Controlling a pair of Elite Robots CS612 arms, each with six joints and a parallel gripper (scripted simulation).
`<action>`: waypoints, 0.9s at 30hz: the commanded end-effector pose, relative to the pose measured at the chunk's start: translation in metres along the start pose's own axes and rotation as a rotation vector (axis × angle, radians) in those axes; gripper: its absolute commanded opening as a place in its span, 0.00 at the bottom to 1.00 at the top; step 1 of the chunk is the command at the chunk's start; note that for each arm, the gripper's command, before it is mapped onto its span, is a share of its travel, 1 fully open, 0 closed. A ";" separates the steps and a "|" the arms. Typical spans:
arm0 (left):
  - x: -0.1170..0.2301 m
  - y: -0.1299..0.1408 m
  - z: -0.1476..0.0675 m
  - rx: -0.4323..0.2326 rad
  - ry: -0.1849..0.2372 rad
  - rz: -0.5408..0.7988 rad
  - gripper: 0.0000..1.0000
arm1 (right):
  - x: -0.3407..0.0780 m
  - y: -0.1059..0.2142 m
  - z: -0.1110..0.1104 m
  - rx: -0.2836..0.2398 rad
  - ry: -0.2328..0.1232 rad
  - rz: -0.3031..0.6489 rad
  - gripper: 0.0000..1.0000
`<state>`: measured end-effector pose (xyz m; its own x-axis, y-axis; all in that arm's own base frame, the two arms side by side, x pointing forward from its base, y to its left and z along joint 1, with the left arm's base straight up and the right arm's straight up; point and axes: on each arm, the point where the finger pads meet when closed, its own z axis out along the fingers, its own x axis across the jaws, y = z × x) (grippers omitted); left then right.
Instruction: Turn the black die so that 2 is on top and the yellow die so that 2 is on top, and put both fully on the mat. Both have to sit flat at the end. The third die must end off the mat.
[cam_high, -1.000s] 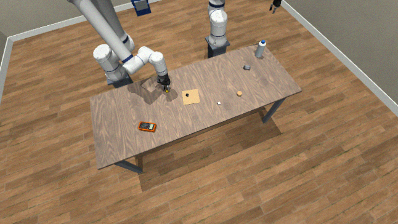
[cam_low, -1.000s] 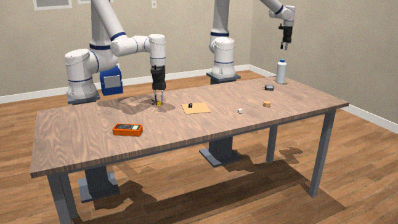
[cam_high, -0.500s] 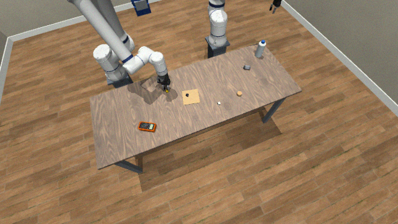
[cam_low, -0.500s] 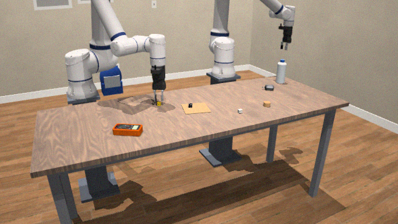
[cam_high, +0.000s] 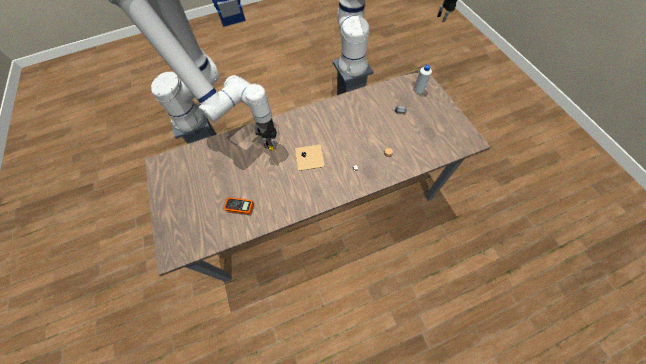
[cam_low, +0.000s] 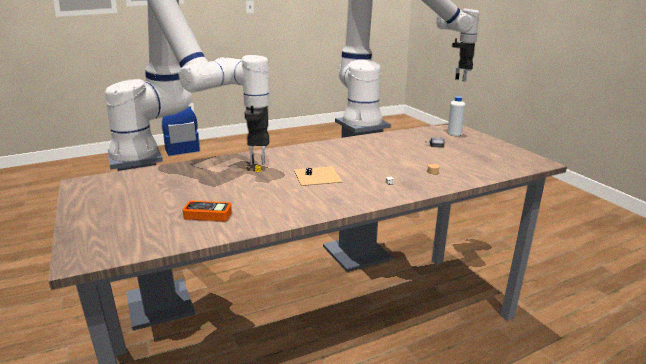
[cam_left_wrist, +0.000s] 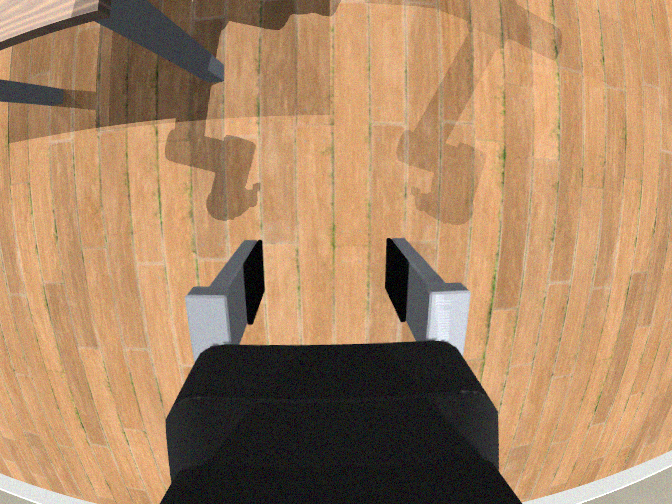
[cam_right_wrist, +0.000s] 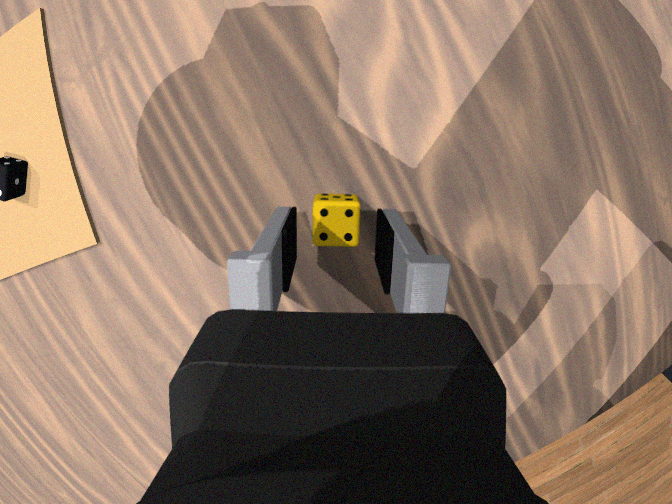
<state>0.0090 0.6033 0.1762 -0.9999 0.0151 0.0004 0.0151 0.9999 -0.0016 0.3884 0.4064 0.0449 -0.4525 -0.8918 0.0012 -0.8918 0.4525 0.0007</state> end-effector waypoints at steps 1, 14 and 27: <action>0.000 0.001 -0.001 -0.002 0.000 0.000 1.00 | -0.001 0.000 -0.001 0.001 -0.001 0.000 0.70; 0.000 0.001 -0.001 -0.002 0.000 0.000 1.00 | -0.001 0.000 0.010 0.001 -0.001 0.000 0.70; 0.000 0.001 -0.001 -0.002 0.000 0.000 1.00 | -0.001 0.000 0.023 0.001 -0.001 0.000 0.70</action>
<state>0.0090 0.6033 0.1762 -0.9999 0.0151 0.0004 0.0151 0.9999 -0.0016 0.3883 0.4064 0.0253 -0.4525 -0.8918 0.0013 -0.8918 0.4525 0.0007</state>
